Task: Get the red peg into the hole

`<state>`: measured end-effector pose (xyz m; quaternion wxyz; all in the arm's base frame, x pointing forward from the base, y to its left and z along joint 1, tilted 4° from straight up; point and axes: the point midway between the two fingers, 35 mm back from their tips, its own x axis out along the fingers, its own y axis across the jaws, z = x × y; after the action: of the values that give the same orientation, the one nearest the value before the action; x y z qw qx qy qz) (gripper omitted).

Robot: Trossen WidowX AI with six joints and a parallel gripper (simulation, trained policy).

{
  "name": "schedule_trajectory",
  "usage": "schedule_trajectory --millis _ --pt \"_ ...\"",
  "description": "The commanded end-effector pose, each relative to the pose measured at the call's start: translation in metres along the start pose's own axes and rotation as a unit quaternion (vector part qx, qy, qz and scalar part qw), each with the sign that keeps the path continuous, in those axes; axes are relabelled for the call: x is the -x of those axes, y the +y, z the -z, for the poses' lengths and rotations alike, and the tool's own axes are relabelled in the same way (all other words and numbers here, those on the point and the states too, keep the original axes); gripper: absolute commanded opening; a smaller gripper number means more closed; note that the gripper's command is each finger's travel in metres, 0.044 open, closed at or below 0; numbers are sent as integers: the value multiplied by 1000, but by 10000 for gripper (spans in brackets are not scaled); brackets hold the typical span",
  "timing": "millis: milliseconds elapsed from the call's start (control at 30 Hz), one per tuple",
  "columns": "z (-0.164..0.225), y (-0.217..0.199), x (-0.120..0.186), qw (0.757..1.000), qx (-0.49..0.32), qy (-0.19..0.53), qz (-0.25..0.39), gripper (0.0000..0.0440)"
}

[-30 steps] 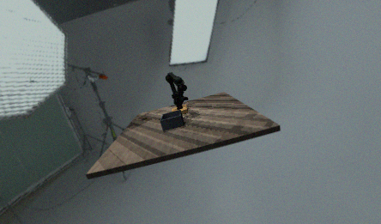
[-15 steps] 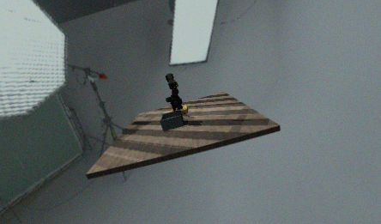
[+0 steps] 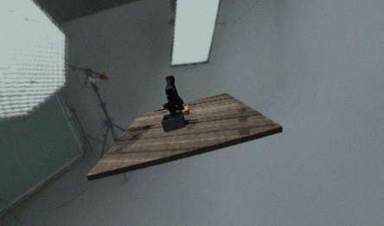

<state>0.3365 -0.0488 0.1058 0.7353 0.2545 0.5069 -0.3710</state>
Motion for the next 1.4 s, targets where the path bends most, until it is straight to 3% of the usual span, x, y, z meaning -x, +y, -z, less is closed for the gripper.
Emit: schedule_trajectory --millis 0,167,367,633,967,1367 --pt "0 1 -10 1000 17 11 -4 0" --pt "3 1 -23 999 43 30 -9 17" --pt "2 1 -33 997 53 51 -11 153" --pt "-17 10 -23 995 76 54 -28 176" --pt "-32 29 -17 992 78 83 -47 437" --pt "-49 67 10 985 95 97 -103 440"
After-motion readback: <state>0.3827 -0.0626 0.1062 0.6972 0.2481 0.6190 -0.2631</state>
